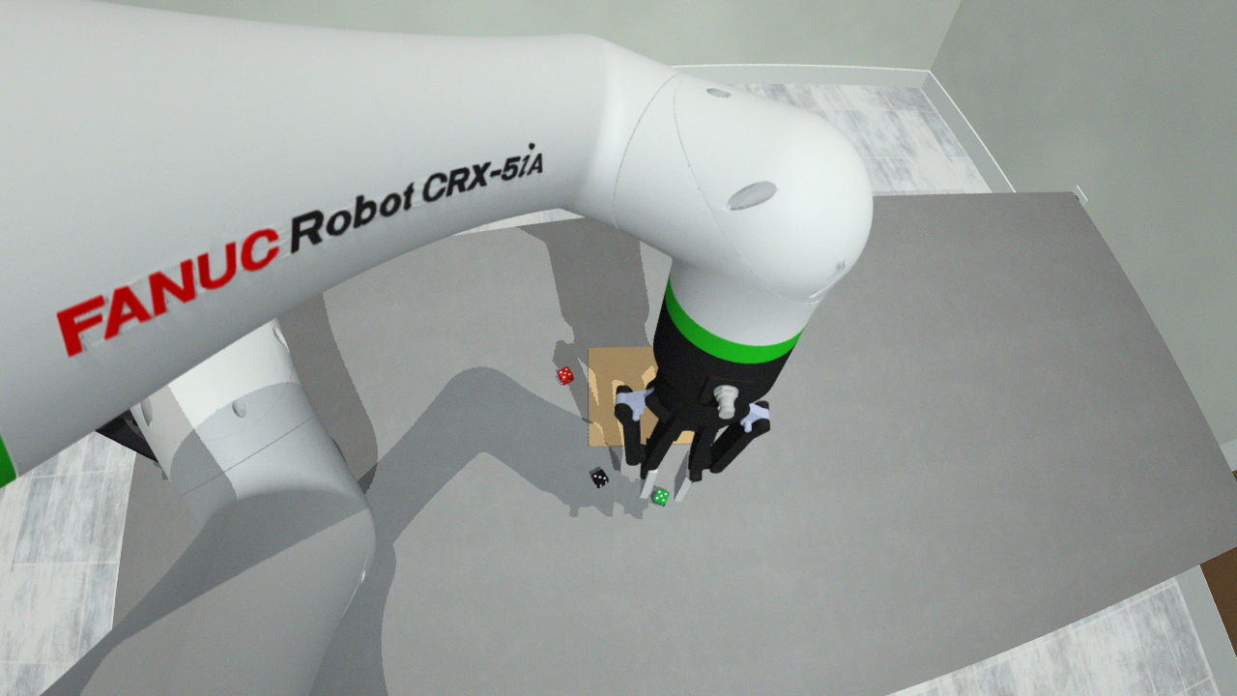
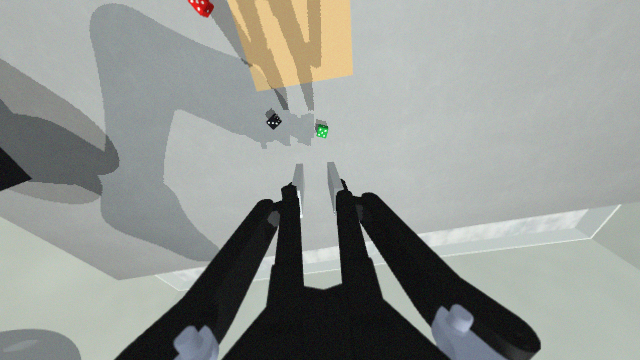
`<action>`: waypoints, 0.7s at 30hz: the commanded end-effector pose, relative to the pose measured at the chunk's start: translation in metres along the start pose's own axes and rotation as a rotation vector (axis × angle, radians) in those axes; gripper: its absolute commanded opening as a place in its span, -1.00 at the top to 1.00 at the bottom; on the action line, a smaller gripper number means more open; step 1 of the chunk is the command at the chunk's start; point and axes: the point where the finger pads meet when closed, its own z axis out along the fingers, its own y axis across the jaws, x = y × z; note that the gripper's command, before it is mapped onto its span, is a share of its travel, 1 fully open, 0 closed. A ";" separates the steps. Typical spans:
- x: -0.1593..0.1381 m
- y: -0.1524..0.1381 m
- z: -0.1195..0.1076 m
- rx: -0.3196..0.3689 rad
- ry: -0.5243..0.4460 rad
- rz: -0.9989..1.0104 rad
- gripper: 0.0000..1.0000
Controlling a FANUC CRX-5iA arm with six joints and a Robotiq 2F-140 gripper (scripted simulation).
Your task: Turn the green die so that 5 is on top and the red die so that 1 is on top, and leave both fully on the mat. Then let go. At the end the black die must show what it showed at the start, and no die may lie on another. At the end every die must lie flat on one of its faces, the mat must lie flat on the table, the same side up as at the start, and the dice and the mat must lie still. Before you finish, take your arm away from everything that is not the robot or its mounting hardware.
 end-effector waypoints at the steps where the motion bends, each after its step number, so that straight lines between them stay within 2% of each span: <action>1: -0.002 0.003 -0.012 -0.069 0.138 -0.018 0.63; 5: -0.003 0.003 -0.015 -0.083 0.155 -0.020 0.63; 6: -0.003 0.003 -0.015 -0.083 0.155 -0.020 -1.00; 17: -0.003 0.003 -0.015 -0.083 0.155 -0.021 -1.00; 21: -0.001 0.004 -0.011 -0.091 0.151 -0.115 -1.00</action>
